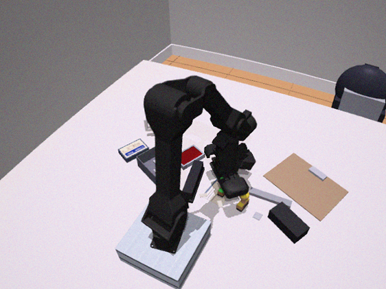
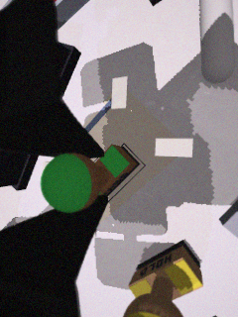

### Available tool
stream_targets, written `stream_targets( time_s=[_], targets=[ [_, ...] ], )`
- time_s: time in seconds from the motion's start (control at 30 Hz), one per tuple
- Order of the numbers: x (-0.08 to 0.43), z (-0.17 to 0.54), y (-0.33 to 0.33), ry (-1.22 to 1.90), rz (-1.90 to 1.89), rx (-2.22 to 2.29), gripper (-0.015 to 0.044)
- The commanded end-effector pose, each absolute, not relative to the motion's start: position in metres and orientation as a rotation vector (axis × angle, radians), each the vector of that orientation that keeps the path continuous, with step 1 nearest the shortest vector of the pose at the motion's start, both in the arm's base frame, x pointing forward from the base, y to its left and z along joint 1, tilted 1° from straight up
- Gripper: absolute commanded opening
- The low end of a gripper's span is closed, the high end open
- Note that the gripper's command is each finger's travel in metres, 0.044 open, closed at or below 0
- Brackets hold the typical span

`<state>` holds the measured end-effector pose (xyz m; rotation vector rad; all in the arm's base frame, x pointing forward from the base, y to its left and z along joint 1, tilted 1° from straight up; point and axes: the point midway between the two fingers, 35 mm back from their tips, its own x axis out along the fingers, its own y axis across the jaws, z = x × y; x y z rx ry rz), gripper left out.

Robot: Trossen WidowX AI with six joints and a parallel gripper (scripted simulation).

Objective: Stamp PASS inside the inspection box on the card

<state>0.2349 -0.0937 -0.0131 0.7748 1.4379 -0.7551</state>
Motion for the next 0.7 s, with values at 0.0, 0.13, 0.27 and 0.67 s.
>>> stream_targets(
  time_s=[0.0, 0.13, 0.27, 0.67],
  targets=[
    [0.2349, -0.0145, -0.0946, 1.436, -0.762, 0.773, 0.0000],
    [0.2349, -0.0145, -0.0946, 1.436, -0.762, 0.773, 0.0000],
    [0.2349, -0.0133, -0.0946, 1.436, -0.762, 0.773, 0.0000],
    [0.2350, -0.0074, -0.0946, 1.436, -0.762, 0.773, 0.0000]
  ],
)
